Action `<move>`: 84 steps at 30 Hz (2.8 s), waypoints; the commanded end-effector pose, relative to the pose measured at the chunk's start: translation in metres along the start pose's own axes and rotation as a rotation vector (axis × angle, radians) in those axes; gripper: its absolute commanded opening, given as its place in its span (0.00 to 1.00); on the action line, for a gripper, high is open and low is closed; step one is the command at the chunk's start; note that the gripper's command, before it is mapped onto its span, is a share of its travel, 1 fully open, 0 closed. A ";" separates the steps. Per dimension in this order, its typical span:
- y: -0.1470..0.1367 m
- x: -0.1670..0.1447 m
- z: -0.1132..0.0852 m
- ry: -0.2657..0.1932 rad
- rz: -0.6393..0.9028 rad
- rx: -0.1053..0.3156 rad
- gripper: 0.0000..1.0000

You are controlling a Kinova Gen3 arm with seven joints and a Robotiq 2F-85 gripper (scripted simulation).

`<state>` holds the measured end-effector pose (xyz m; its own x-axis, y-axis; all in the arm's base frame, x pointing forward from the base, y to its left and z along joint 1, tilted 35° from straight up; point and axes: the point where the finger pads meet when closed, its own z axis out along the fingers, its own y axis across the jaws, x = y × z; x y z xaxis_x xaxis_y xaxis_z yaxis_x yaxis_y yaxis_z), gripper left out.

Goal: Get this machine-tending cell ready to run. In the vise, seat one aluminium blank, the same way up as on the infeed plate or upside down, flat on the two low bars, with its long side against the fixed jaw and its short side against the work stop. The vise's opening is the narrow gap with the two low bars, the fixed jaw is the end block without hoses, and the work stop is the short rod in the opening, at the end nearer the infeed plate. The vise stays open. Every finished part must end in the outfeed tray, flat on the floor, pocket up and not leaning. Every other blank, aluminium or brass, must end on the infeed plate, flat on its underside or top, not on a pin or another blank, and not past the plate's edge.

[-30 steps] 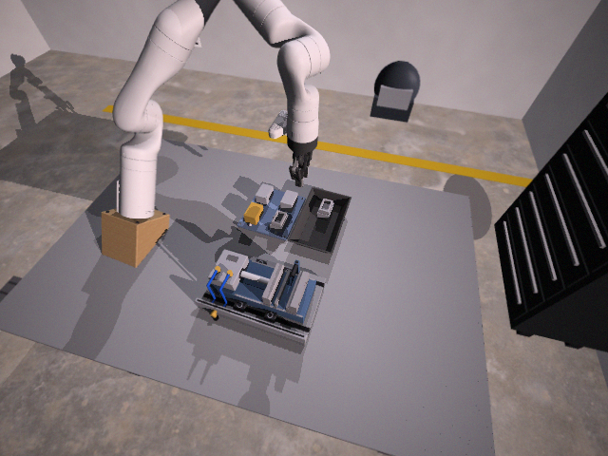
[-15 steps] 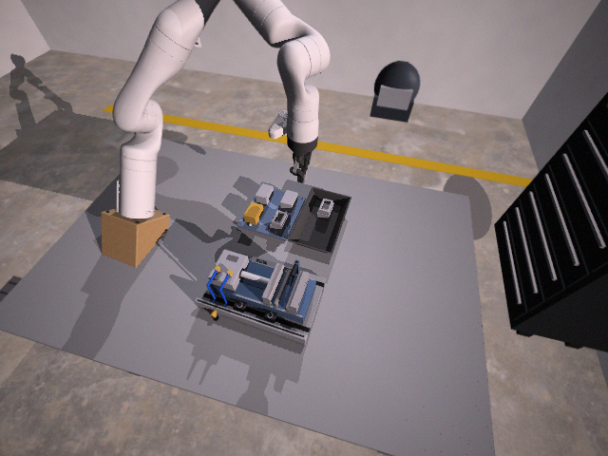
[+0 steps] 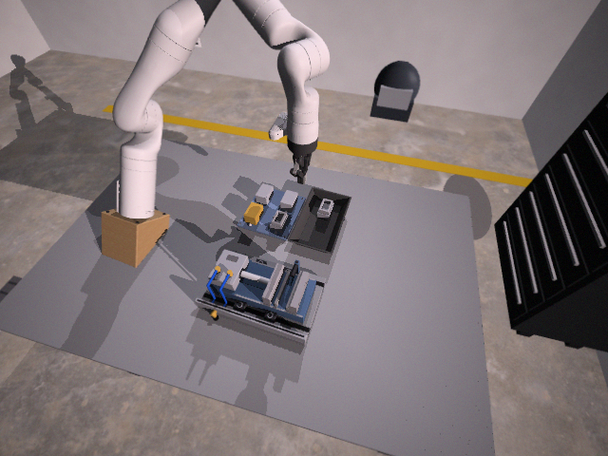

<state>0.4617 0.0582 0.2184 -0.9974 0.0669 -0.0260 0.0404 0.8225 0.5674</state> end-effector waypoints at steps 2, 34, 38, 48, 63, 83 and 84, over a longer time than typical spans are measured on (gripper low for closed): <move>0.000 0.000 0.003 0.000 0.000 0.000 0.00; 0.000 0.000 0.055 0.000 0.000 0.000 0.00; 0.000 0.000 0.060 0.000 0.000 0.000 0.00; 0.000 0.000 0.064 0.000 0.000 0.000 0.00; 0.000 0.000 0.064 0.000 0.000 0.000 0.00; 0.000 0.000 0.064 0.000 0.000 0.000 0.00; 0.000 0.000 0.064 0.000 0.000 0.000 0.00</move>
<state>0.4651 0.0948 0.1653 -0.9975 0.0661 -0.0244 0.0406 0.8224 0.5675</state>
